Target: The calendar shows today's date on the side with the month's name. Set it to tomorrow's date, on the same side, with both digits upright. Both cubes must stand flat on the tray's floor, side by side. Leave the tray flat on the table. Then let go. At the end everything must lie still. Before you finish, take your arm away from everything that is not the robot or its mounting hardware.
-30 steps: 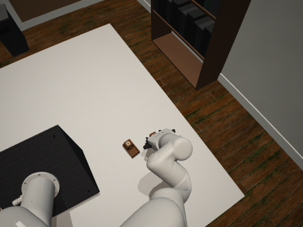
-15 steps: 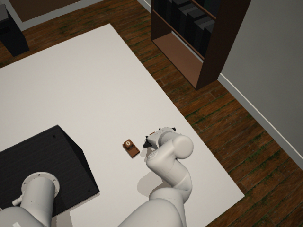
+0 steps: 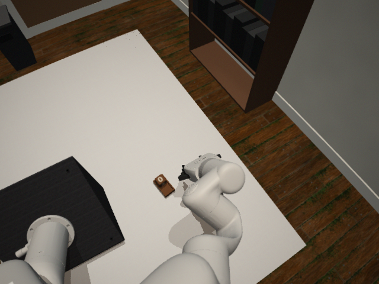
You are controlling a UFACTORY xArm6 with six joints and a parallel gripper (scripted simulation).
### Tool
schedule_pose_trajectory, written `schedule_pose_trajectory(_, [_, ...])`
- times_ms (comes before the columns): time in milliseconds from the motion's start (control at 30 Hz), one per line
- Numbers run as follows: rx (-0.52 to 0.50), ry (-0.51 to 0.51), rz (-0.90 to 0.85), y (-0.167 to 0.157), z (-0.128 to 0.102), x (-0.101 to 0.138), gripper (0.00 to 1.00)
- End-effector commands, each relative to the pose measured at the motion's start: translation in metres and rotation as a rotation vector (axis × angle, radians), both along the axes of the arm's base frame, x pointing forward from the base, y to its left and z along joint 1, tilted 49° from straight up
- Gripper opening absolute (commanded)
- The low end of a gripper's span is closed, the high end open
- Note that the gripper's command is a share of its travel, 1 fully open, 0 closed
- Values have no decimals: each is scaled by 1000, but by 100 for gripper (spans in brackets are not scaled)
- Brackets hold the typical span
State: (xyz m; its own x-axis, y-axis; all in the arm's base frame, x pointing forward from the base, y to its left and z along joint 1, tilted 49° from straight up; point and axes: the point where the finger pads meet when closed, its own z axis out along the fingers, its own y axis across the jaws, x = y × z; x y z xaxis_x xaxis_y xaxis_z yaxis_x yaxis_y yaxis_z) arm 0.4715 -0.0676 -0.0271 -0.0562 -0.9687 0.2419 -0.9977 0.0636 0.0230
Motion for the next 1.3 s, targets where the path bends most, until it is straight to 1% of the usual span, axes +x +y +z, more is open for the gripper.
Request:
schedule_pose_trajectory(0, [0,-2,1,8,8,2,69])
schedule_pose_trajectory(267, [0,-2,1,9,9,2,69])
schedule_pose_trajectory(367, [-20,6,2,10,8,1,69])
schedule_pose_trajectory(433, [-57,18,3,12,6,-1,69])
schedule_pose_trajectory(533, [-144,32,5,13,5,-2,69])
schedule_pose_trajectory(633, [-239,29,7,13,5,-1,69])
schedule_pose_trajectory(700, [-284,22,8,12,7,1,69])
schedule_pose_trajectory(967, [-310,19,8,15,6,2,69])
schedule_pose_trajectory(1033, [-340,27,9,16,4,1,69])
schedule_pose_trajectory(1100, [-399,38,10,16,3,0,69])
schedule_pose_trajectory(1200, [-514,44,13,17,2,0,69])
schedule_pose_trajectory(1267, [-549,43,13,17,2,1,69])
